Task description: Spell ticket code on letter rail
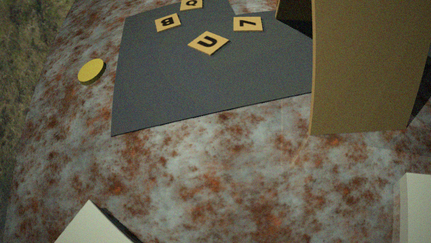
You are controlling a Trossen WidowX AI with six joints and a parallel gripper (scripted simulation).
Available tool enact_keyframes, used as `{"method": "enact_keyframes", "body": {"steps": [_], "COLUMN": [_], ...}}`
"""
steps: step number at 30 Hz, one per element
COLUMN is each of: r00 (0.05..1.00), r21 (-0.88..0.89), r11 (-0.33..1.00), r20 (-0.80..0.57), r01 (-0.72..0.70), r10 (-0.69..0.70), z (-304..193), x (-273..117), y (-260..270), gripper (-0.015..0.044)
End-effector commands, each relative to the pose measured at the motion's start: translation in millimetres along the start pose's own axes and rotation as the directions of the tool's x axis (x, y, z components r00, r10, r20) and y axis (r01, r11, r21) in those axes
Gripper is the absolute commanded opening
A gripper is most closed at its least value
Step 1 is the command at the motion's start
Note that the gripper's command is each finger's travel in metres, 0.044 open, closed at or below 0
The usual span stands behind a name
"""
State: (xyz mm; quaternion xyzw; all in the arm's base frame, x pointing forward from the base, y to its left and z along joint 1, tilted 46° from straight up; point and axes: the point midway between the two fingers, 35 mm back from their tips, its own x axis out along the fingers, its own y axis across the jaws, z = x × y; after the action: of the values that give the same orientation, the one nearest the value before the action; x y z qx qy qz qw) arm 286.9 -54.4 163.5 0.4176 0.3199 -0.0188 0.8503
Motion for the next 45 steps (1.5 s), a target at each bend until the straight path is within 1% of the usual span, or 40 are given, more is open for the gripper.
{"method": "enact_keyframes", "body": {"steps": [1,4,8,14,17,45], "r00": [0.998,0.982,0.938,0.829,0.776,0.773], "r21": [-0.008,-0.021,-0.033,-0.025,-0.011,-0.010], "r11": [1.000,0.999,0.999,1.000,1.000,1.000], "r20": [-0.059,-0.184,-0.344,-0.559,-0.630,-0.635], "r01": [0.013,0.032,0.037,0.010,-0.007,-0.009], "r10": [-0.013,-0.035,-0.046,-0.022,-0.001,0.001], "z": [2.5,6.9,12.1,19.4,22.4,22.1], "x": [2.6,6.9,11.6,16.6,18.1,28.7], "y": [2.7,8.5,16.8,30.4,36.1,34.7], "gripper": [0.0000,0.0000,0.0000,0.0000,0.0000,0.0000]}}
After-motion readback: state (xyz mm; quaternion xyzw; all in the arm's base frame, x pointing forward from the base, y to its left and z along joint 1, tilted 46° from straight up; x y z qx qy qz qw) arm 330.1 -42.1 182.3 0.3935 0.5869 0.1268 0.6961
